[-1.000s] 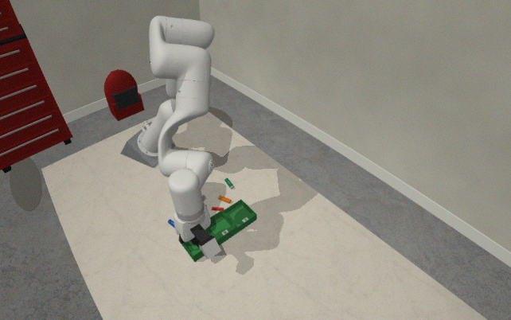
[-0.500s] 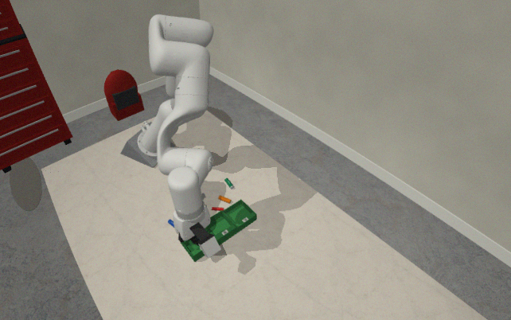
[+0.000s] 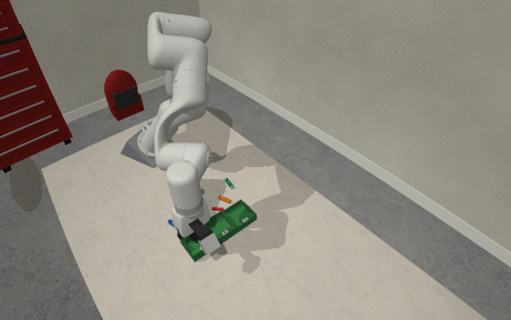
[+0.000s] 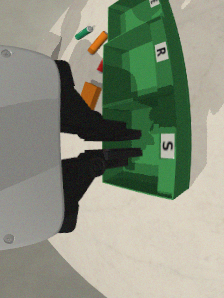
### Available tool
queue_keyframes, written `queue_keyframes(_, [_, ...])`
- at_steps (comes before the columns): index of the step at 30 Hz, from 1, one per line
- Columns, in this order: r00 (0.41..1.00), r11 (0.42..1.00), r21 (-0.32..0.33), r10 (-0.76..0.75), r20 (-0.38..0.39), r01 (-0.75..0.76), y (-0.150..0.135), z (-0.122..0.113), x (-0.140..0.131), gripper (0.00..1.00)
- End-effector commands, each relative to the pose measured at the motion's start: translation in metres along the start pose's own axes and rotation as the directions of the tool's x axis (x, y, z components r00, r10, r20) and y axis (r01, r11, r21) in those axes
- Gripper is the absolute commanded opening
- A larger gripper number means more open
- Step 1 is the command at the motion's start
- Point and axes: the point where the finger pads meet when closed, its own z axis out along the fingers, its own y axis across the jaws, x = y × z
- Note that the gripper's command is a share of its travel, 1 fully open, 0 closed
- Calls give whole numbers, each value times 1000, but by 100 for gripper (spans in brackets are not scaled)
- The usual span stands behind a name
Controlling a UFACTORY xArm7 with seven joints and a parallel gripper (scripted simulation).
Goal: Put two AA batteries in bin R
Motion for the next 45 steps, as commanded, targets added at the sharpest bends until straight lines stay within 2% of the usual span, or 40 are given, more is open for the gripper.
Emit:
queue_keyframes(1, [1000,1000,-1,0,-3,0,0,-11,1,7])
queue_keyframes(5, [1000,1000,-1,0,-3,0,0,-27,1,7])
queue_keyframes(10, [1000,1000,-1,0,-3,0,0,-27,1,7])
queue_keyframes(14, [1000,1000,-1,0,-3,0,-20,-27,2,7])
queue_keyframes(16, [1000,1000,-1,0,-3,0,-20,-27,2,7])
queue_keyframes(29, [1000,1000,-1,0,-3,0,-84,-27,7,7])
queue_keyframes(35, [1000,1000,-1,0,-3,0,-84,-27,7,7])
queue_keyframes(45, [1000,1000,-1,0,-3,0,-84,0,7,7])
